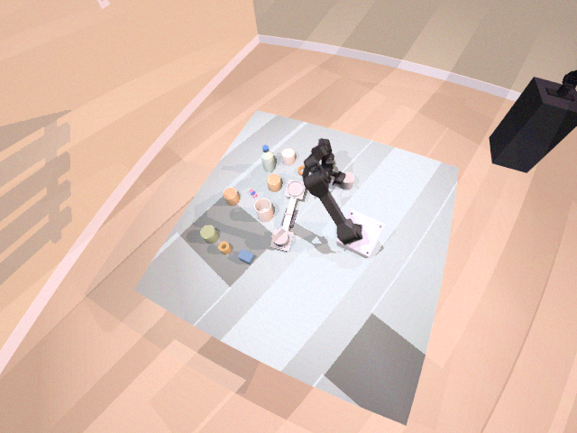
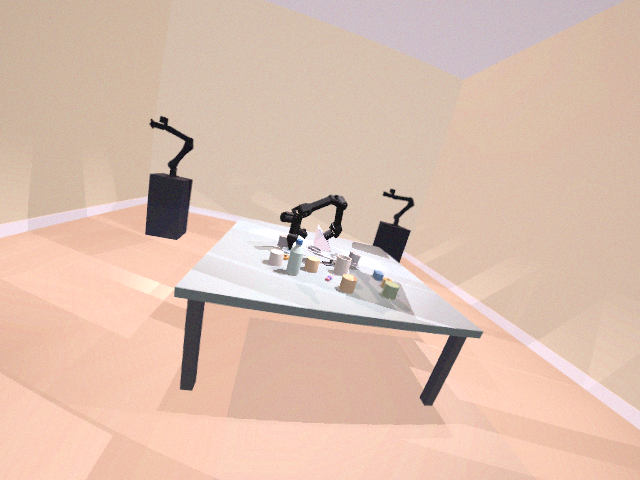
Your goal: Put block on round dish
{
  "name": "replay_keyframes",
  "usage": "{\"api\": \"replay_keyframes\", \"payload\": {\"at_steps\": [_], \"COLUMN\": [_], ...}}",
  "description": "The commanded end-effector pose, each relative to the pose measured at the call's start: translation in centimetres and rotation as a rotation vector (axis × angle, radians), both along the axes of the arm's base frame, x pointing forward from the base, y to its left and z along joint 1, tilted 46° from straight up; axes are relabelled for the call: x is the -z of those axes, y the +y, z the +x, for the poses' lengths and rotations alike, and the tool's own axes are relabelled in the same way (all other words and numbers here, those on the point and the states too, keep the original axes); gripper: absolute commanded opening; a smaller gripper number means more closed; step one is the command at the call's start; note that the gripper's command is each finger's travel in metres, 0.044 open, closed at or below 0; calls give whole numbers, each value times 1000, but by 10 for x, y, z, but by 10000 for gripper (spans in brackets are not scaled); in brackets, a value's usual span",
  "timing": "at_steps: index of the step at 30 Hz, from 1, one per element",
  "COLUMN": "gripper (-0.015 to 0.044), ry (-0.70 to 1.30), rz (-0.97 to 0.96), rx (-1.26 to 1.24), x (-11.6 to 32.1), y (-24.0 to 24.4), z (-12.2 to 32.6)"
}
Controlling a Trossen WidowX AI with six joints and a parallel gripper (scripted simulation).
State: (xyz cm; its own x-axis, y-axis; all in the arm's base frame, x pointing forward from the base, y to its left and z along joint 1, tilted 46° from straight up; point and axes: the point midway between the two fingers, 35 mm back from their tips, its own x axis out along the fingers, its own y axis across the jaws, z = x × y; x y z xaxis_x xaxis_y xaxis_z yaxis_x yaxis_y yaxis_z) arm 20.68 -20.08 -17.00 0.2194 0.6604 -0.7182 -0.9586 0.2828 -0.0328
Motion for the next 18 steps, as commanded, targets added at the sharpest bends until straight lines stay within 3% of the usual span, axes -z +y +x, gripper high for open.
{"api": "replay_keyframes", "payload": {"at_steps": [1,18], "gripper": [440,440], "ry": [0,1], "rz": [-13,6], "rx": [12,-5], "x": [-13,-70], "y": [-15,-62], "z": [-2,-25]}}
